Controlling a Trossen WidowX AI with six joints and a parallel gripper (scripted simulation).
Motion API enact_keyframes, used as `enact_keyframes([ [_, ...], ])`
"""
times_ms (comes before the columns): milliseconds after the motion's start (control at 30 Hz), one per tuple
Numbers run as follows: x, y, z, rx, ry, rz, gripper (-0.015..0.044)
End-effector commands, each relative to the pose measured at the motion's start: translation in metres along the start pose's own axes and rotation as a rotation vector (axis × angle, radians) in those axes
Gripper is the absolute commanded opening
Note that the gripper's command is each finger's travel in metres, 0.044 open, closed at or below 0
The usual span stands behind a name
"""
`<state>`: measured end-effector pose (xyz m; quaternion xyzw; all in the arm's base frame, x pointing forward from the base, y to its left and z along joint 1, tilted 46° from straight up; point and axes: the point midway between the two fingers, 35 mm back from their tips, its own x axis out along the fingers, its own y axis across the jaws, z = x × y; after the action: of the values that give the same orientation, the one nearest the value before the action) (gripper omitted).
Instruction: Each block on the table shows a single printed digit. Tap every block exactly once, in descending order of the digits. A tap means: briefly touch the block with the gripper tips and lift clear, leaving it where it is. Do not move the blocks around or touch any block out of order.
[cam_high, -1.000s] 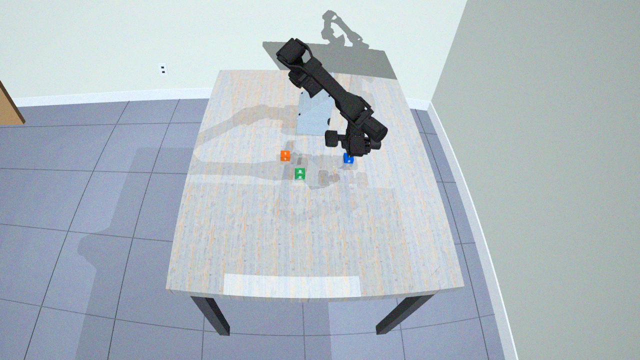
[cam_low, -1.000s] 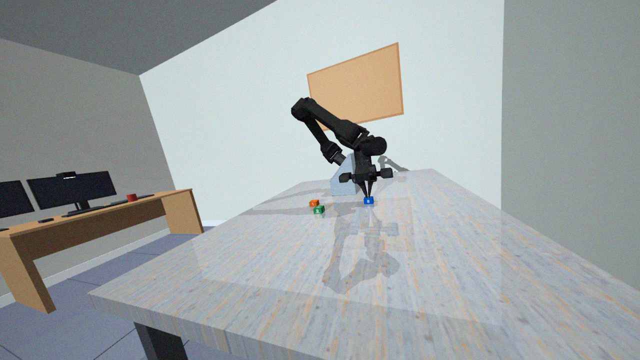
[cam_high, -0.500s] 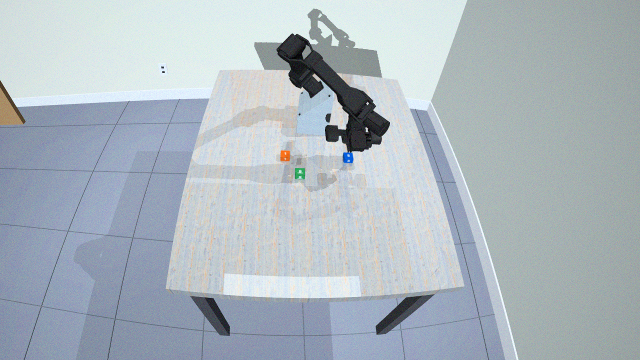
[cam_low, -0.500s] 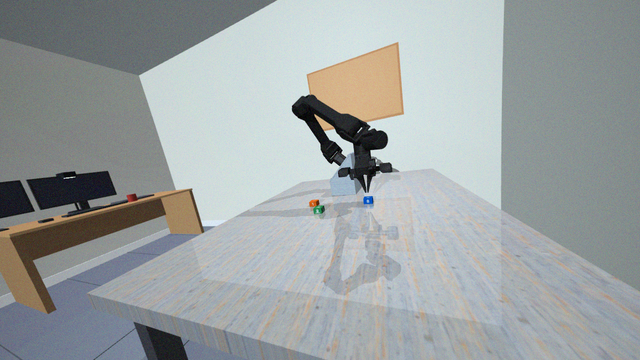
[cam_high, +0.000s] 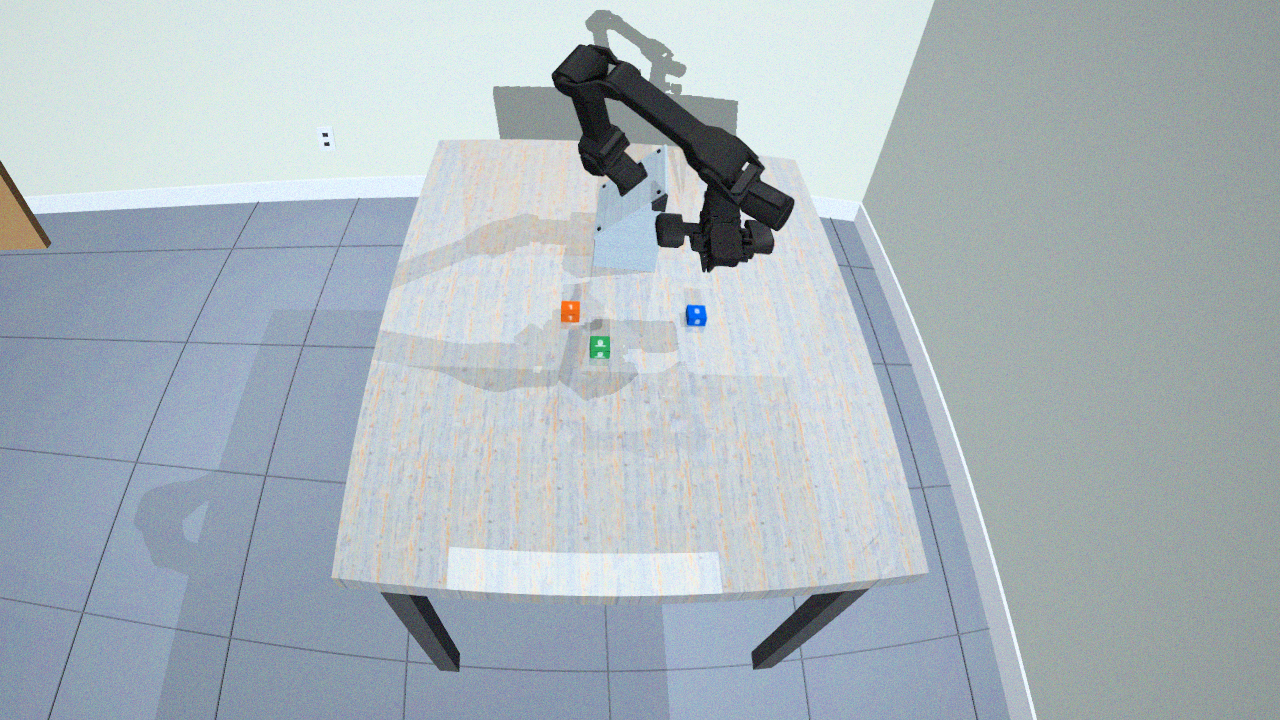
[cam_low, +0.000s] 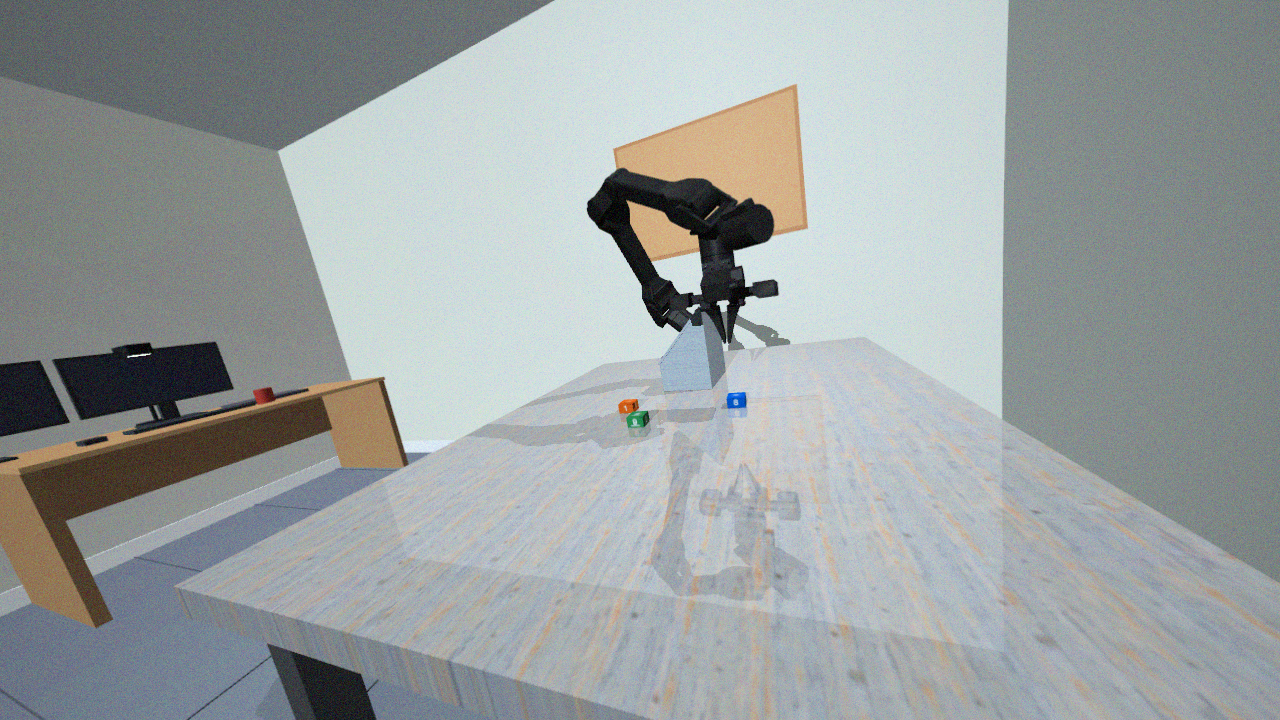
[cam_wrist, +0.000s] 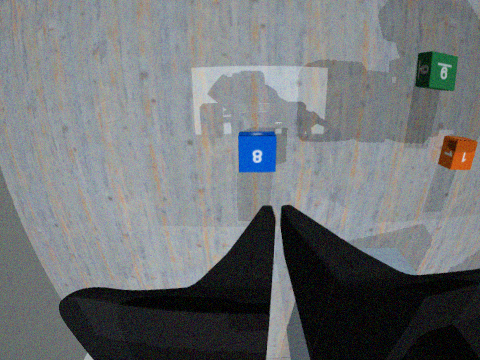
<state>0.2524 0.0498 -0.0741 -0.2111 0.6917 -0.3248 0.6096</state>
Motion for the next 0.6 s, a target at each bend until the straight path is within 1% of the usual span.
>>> enact_keyframes([
  [0,-0.01,-0.035,0.013,0.005,-0.002,0.02,0.002],
  [167,-0.012,-0.115,0.023,0.002,-0.006,0.027,0.002],
  [367,-0.005,-0.206,0.006,0.008,0.0,0.001,0.002],
  [433,-0.004,-0.217,0.002,0.009,0.002,-0.005,0.002],
  [567,-0.004,-0.217,0.002,0.009,0.002,-0.005,0.002],
])
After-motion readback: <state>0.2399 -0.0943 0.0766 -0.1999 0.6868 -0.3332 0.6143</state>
